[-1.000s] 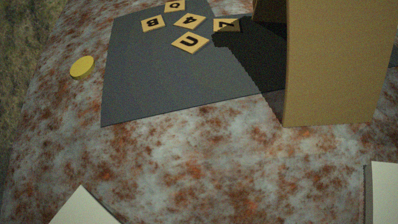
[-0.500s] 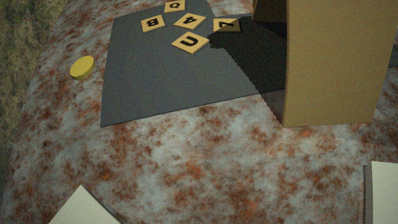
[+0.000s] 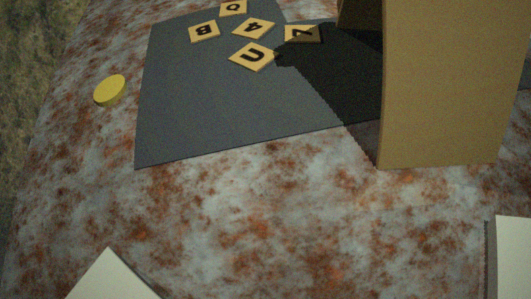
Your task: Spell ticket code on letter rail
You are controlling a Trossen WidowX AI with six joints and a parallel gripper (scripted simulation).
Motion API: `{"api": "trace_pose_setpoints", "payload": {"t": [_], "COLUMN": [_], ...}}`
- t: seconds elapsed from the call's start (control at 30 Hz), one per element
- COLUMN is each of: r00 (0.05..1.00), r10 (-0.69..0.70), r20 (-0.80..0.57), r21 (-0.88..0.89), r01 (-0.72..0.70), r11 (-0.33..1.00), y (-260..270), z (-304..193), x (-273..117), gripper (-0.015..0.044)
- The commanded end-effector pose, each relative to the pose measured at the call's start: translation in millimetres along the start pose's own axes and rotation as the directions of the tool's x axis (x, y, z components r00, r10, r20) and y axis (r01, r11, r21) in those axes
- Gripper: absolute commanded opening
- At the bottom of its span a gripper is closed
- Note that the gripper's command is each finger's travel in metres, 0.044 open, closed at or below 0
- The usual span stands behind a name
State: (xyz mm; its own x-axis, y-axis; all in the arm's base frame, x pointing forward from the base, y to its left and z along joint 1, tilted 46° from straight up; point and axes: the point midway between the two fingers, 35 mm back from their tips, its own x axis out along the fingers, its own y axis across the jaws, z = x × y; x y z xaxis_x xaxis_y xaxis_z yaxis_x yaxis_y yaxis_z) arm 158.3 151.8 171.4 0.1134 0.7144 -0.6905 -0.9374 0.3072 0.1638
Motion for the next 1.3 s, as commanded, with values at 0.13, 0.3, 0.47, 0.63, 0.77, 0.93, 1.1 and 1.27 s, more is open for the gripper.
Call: {"api": "trace_pose_setpoints", "payload": {"t": [0.13, 0.3, 0.47, 0.63, 0.77, 0.93, 1.1, 1.27], "r00": [1.000, 1.000, 1.000, 1.000, 1.000, 1.000, 1.000, 1.000], "r10": [0.005, 0.005, 0.005, 0.005, 0.006, 0.006, 0.006, 0.006], "r20": [-0.003, -0.003, -0.003, -0.003, -0.003, -0.002, -0.002, -0.002], "r21": [0.005, 0.005, 0.005, 0.005, 0.005, 0.005, 0.005, 0.005], "r01": [-0.005, -0.005, -0.005, -0.005, -0.006, -0.006, -0.006, -0.006], "r11": [1.000, 1.000, 1.000, 1.000, 1.000, 1.000, 1.000, 1.000], "y": [3, 4, 4, 4, 4, 4, 4, 4], "z": [-3, -3, -3, -3, -3, -3, -3, -3], "x": [28, 29, 29, 34, 41, 48, 48, 48], "gripper": [0.0340, 0.0340, 0.0340, 0.0340, 0.0340, 0.0340, 0.0340, 0.0340]}}
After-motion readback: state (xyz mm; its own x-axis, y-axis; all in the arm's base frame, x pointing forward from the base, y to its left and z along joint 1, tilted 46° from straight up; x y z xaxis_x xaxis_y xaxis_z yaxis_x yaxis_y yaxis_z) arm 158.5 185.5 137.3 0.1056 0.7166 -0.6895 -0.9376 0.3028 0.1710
